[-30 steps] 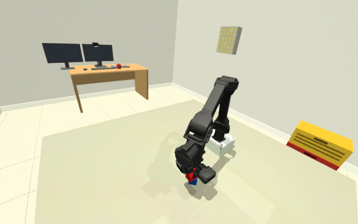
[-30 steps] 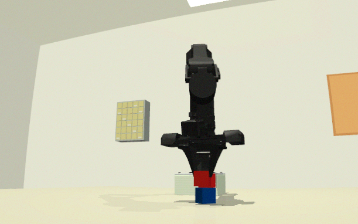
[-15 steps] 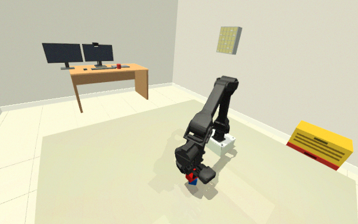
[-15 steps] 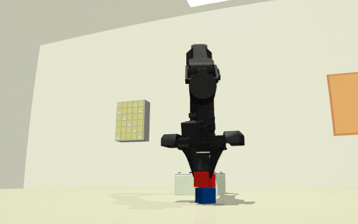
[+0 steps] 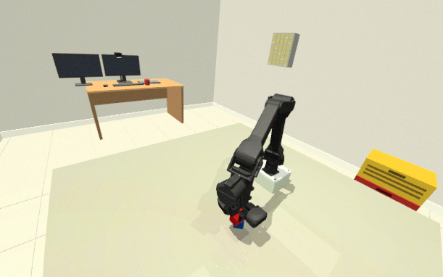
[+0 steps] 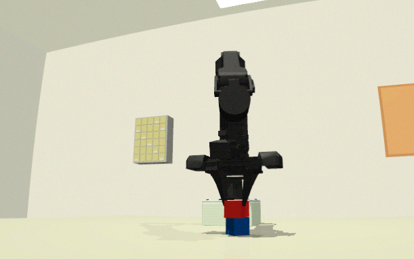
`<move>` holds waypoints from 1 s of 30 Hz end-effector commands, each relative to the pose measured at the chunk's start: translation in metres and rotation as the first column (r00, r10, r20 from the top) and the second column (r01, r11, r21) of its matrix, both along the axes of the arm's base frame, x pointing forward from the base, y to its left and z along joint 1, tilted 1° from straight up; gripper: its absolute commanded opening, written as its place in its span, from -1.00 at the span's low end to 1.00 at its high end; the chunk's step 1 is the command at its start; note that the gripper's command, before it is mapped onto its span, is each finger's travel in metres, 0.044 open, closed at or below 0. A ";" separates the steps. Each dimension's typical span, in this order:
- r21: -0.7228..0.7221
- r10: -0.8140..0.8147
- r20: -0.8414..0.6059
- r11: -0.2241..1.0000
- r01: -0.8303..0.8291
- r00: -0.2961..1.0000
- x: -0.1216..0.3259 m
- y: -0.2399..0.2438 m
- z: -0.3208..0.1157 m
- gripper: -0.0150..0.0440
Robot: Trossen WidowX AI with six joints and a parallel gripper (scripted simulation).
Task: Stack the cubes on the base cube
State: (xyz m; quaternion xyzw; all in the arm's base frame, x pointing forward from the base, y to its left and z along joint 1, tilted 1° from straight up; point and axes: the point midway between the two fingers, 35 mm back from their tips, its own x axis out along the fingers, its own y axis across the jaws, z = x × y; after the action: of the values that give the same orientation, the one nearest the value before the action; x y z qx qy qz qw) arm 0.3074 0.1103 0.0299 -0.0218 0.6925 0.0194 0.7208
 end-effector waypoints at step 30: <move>0.000 0.000 0.000 1.000 0.000 1.000 -0.001 0.000 0.029 0.20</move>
State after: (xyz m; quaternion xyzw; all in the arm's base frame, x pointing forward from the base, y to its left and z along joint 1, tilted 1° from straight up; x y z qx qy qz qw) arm 0.3047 0.1096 0.0515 -0.0237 0.6970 0.0183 0.7165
